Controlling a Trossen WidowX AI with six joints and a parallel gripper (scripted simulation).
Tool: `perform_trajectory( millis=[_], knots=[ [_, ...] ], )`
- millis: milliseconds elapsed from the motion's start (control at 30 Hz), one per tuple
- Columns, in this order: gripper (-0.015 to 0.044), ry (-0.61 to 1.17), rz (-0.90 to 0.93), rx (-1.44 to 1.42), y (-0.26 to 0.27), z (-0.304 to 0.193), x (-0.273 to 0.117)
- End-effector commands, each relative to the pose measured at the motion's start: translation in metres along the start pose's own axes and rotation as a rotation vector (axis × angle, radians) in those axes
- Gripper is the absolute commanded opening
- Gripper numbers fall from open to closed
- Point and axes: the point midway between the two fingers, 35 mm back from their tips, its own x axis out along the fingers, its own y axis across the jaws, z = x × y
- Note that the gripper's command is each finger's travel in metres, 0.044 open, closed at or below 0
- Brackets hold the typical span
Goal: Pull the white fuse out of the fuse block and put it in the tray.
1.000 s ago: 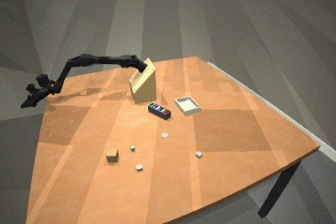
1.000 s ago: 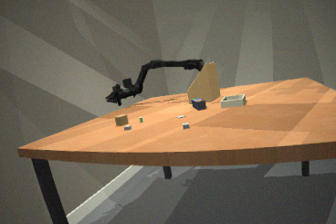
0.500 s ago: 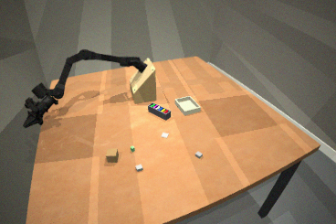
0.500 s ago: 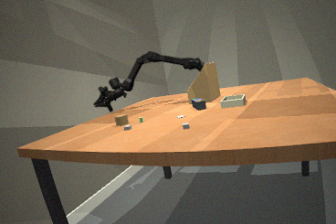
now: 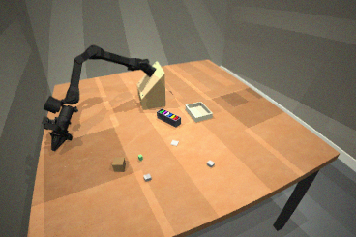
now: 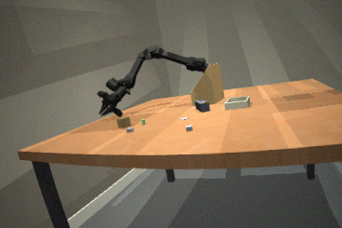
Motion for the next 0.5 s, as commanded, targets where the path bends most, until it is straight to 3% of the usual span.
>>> perform_trajectory(
  millis=[0,233,467],
  knots=[
    [0.0069,0.107,-0.07,0.055,0.004,-0.057,0.002],
    [0.0069,0.338,-0.223,0.11,0.013,-0.183,-0.013],
    [0.0069,0.537,-0.407,0.063,0.014,-0.299,-0.063]
  ],
)
